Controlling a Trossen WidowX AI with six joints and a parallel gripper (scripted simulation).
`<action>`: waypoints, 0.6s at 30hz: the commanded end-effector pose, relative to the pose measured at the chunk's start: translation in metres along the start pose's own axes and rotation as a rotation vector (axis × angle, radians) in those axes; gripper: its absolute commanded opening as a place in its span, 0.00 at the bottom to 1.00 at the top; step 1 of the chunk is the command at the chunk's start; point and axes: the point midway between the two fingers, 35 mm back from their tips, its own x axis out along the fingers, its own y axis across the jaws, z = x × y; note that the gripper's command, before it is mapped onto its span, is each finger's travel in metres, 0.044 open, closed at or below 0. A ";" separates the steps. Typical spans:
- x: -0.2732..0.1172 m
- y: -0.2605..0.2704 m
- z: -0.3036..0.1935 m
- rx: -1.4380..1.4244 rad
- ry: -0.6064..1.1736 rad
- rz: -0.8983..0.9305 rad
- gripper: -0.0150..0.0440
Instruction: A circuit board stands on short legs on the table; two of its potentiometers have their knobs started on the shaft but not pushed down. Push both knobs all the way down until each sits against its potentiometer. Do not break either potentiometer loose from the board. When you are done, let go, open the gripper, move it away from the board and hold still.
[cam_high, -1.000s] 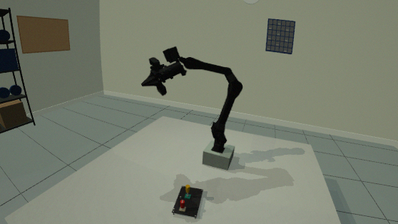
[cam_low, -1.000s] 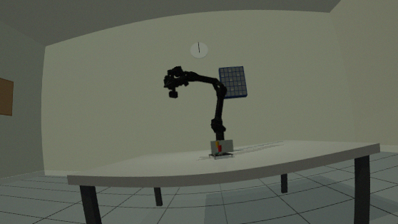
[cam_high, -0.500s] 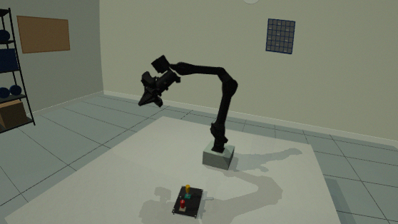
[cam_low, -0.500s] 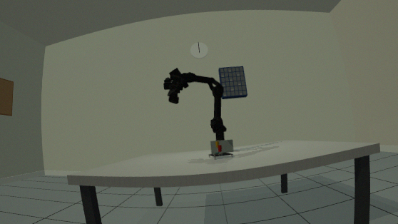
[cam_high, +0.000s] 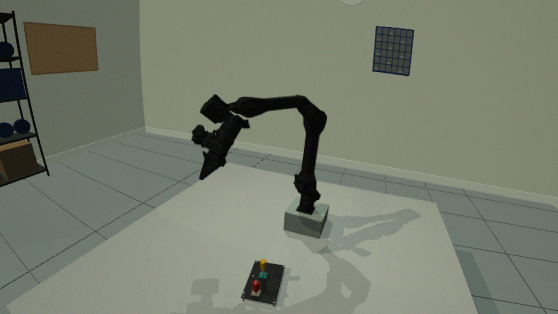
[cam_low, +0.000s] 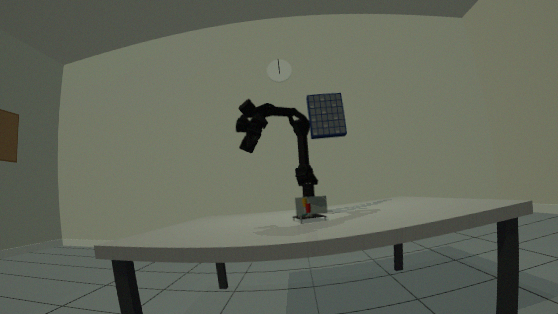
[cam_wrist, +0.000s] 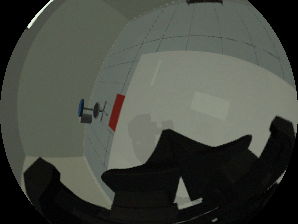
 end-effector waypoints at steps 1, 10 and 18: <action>0.018 0.005 -0.020 -0.099 0.073 -0.033 0.25; 0.048 0.017 -0.064 -0.321 0.223 -0.080 0.25; 0.069 0.024 -0.106 -0.530 0.359 -0.112 0.25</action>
